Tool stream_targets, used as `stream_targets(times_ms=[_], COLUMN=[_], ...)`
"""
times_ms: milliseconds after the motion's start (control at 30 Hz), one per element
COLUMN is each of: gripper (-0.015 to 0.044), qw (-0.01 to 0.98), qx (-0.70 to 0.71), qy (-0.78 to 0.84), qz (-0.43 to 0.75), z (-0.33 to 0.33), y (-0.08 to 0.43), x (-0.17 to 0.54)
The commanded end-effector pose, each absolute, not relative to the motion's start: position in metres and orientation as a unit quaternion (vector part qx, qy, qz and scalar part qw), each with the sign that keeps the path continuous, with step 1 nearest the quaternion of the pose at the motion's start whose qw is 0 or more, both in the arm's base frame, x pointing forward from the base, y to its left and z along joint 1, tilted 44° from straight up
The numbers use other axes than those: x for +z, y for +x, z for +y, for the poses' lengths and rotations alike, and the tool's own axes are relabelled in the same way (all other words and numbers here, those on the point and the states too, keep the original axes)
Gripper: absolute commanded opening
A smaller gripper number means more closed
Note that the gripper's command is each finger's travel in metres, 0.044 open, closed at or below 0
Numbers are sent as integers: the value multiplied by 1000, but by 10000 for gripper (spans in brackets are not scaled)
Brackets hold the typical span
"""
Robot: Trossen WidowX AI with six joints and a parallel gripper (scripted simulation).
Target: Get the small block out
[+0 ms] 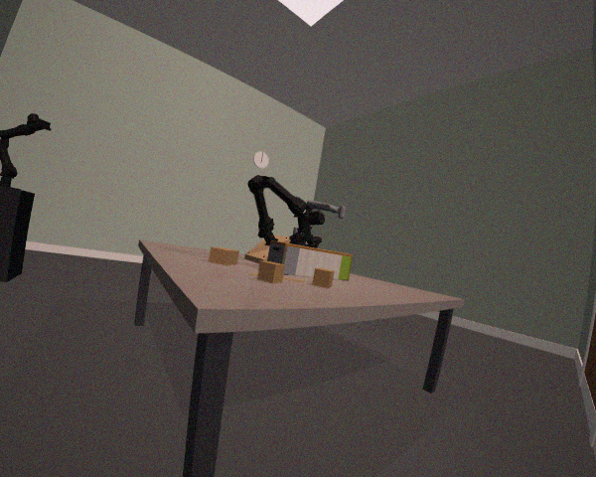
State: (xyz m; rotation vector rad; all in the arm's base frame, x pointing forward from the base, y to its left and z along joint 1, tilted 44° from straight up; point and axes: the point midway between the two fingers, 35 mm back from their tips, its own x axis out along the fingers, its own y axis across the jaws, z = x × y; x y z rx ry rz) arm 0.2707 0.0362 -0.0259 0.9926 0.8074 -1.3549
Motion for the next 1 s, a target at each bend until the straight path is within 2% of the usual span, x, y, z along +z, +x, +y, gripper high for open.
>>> stream_targets(times_ms=[0,967], gripper=[400,400], qw=[594,594], qx=[-582,-581], qy=[433,434], qz=[347,348], z=[43,86], y=[274,280], x=[-31,-69])
